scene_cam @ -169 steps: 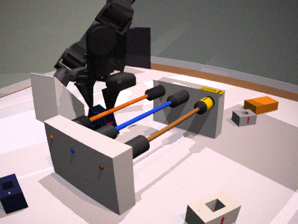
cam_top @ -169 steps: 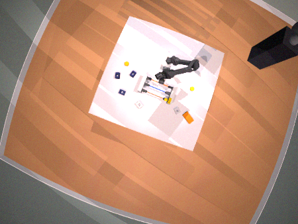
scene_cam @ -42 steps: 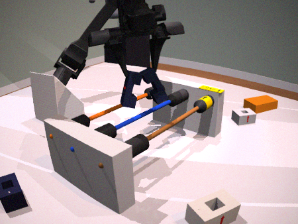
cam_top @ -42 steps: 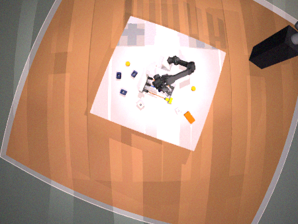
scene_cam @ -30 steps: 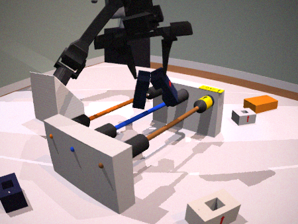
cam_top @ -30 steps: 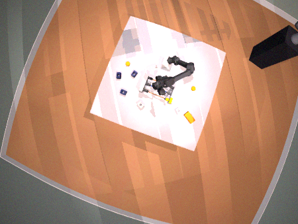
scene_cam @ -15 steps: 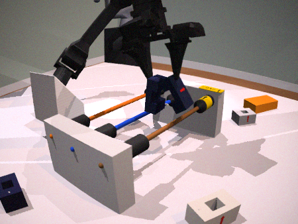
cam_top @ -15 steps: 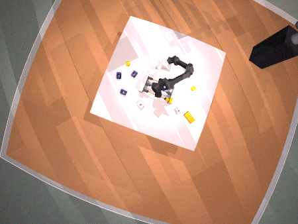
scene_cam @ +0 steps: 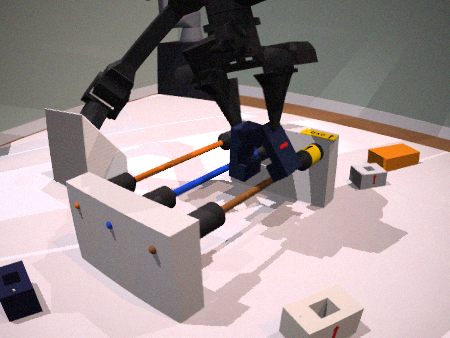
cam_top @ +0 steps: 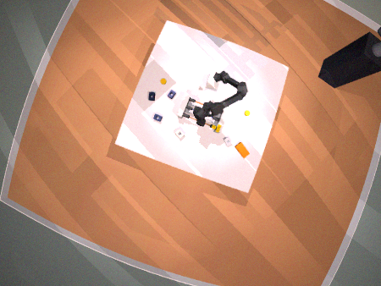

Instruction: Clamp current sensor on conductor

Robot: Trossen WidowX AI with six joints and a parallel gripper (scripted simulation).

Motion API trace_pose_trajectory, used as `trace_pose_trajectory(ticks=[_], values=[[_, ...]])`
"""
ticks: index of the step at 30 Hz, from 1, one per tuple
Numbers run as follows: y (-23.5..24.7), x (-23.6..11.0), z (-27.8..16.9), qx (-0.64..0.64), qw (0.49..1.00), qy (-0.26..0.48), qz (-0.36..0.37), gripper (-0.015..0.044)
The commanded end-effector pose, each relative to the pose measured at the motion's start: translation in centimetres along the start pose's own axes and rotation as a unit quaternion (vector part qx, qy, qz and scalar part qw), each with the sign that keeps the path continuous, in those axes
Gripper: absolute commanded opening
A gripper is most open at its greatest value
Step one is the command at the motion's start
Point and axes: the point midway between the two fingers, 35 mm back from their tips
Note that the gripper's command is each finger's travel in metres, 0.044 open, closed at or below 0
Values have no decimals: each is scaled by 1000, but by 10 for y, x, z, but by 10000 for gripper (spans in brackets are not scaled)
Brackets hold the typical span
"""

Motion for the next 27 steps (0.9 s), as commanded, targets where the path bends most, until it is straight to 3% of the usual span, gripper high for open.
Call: trace_pose_trajectory(ticks=[1, 27], values=[[1, 5, 0, 3, 1000, 2, 2, 0], [0, 38, -1, 0, 1000, 1, 0, 0]])
Point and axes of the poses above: the point midway between the two fingers, 35 mm back from their tips, its own x axis out along the fingers, its own y axis across the jaws, z = x × y, and after that the axes turned 15 degrees about x, right-handed
